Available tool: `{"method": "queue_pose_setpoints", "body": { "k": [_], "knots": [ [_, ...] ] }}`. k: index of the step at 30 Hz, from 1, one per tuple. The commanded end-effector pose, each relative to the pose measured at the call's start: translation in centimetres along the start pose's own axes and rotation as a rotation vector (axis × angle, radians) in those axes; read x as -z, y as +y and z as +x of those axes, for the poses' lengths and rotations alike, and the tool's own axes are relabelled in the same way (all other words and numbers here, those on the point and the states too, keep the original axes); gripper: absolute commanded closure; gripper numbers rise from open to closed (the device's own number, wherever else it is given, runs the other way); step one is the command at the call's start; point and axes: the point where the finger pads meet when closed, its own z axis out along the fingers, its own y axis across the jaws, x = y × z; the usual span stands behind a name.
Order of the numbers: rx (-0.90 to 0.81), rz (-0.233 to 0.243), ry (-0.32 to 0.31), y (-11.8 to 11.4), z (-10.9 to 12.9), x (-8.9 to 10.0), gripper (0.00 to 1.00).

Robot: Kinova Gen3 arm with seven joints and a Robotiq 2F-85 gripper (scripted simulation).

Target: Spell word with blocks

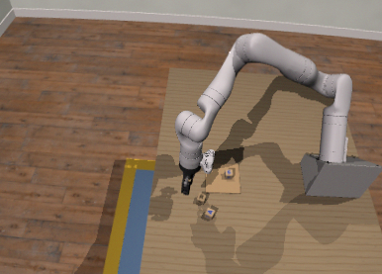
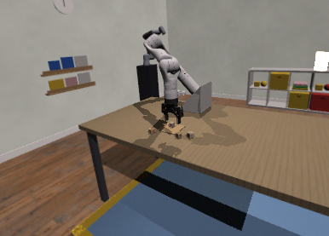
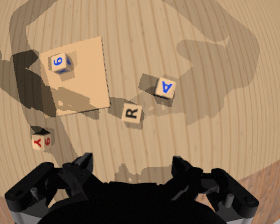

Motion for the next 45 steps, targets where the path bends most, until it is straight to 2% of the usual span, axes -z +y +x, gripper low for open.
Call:
{"method": "queue_pose_setpoints", "body": {
  "k": [1, 45],
  "knots": [
    [0.003, 0.000, -0.006, -0.3, -0.3, 0.1, 0.00],
    [0.002, 0.006, -0.013, -2.6, 0.6, 0.2, 0.00]
  ]
}}
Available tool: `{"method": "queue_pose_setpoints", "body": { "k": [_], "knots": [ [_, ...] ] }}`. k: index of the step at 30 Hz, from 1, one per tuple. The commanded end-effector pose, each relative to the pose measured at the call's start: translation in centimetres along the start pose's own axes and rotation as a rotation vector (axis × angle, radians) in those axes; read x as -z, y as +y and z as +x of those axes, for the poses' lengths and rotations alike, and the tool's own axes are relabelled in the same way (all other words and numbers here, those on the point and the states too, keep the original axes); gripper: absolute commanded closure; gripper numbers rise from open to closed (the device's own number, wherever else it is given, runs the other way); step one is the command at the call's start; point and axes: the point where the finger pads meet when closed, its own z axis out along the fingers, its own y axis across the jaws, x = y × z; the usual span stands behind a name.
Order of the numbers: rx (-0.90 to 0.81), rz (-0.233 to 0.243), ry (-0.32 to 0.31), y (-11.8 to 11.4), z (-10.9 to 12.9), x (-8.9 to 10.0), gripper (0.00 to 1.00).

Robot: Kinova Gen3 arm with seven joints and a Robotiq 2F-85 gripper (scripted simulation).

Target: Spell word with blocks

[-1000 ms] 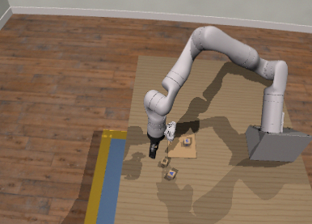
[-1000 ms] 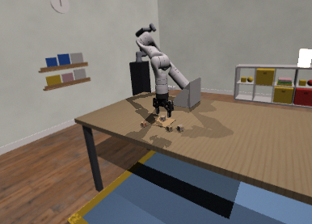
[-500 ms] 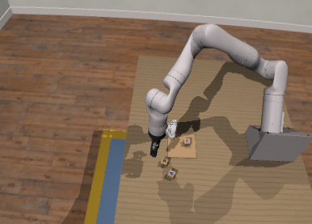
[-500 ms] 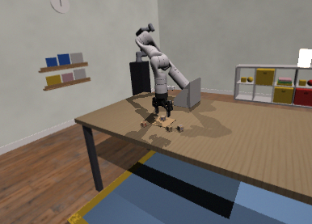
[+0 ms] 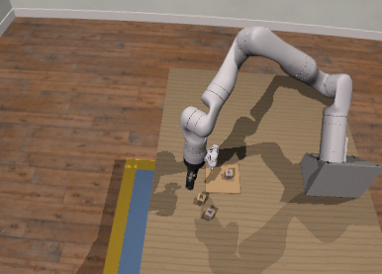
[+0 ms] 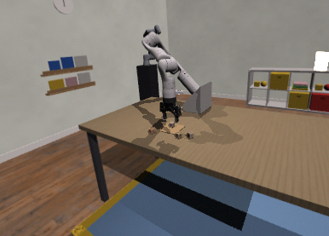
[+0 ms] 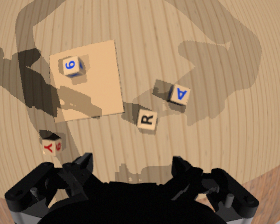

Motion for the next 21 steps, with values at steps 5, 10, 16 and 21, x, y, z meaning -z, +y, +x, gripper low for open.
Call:
{"method": "queue_pose_setpoints", "body": {
  "k": [5, 10, 16, 21],
  "knots": [
    [-0.008, -0.002, -0.012, -0.8, 0.0, 0.2, 0.00],
    [-0.007, -0.001, -0.012, -0.8, 0.0, 0.2, 0.00],
    [-0.007, 0.000, -0.013, -1.6, 0.3, 0.2, 0.00],
    [-0.011, -0.003, -0.017, -2.5, 0.6, 0.5, 0.00]
  ]
}}
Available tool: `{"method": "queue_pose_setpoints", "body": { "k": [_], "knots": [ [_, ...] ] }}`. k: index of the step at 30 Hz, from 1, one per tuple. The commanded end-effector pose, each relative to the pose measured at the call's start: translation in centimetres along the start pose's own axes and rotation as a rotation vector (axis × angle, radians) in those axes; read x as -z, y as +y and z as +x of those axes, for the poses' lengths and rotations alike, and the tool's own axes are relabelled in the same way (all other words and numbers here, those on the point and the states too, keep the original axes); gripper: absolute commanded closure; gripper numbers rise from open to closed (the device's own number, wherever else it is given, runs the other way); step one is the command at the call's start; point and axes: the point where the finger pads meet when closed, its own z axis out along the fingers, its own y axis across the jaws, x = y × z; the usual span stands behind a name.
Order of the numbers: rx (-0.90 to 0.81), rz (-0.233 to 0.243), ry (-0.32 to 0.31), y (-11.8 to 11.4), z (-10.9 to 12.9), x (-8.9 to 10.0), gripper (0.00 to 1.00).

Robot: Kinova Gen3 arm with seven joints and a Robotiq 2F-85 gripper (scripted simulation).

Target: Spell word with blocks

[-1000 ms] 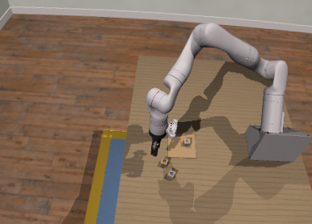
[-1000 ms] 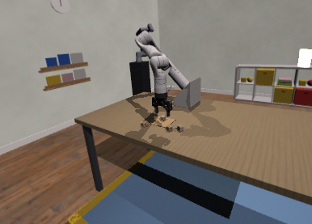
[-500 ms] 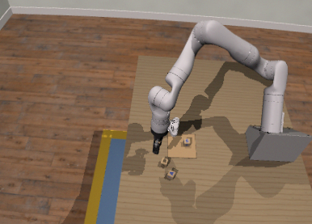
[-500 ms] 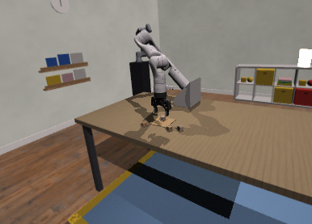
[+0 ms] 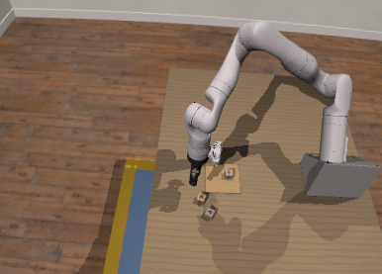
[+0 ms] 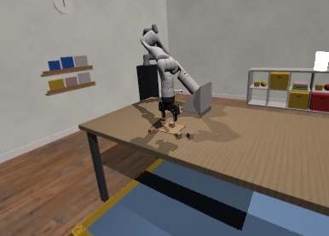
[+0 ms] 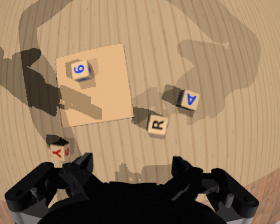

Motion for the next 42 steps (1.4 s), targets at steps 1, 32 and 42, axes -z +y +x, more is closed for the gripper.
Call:
{"method": "queue_pose_setpoints", "body": {
  "k": [1, 32, 42],
  "knots": [
    [-0.007, -0.001, -0.011, -0.6, -0.1, 0.3, 0.00],
    [-0.006, 0.001, -0.012, -3.2, 1.5, 0.3, 0.00],
    [-0.010, -0.004, -0.013, -5.0, 2.5, 0.6, 0.00]
  ]
}}
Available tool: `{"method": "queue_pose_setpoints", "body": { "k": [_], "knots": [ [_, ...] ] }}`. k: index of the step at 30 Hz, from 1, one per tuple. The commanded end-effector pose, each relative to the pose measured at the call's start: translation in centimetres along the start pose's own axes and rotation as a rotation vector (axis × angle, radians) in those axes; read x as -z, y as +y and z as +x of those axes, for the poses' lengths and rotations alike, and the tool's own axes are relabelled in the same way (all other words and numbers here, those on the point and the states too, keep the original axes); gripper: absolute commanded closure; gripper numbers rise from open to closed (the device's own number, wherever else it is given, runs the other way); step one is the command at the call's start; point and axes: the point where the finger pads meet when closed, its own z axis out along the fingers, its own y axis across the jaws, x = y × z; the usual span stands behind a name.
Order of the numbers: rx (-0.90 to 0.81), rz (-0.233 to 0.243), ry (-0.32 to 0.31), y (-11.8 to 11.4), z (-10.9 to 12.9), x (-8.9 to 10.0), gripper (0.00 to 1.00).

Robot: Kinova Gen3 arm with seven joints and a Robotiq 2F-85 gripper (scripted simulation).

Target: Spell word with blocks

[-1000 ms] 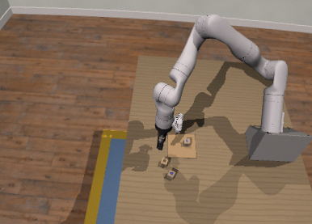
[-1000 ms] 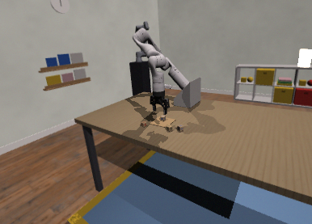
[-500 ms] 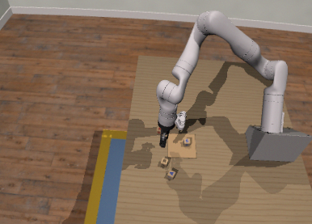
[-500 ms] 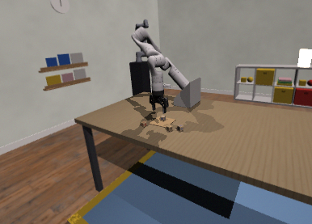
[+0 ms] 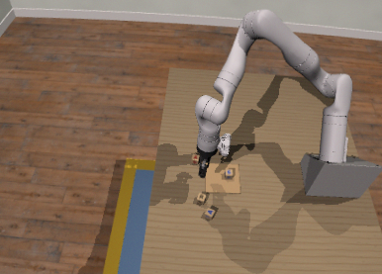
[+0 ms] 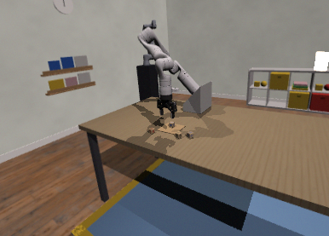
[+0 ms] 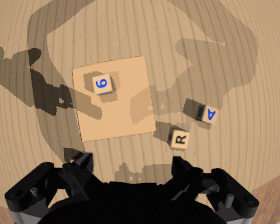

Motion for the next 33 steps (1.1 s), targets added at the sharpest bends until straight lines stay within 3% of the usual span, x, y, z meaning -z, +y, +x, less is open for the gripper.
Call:
{"method": "queue_pose_setpoints", "body": {
  "k": [1, 33],
  "knots": [
    [-0.007, -0.004, -0.010, -0.8, 0.2, 0.3, 0.00],
    [-0.006, -0.006, -0.004, -3.1, 2.0, 0.2, 0.00]
  ]
}}
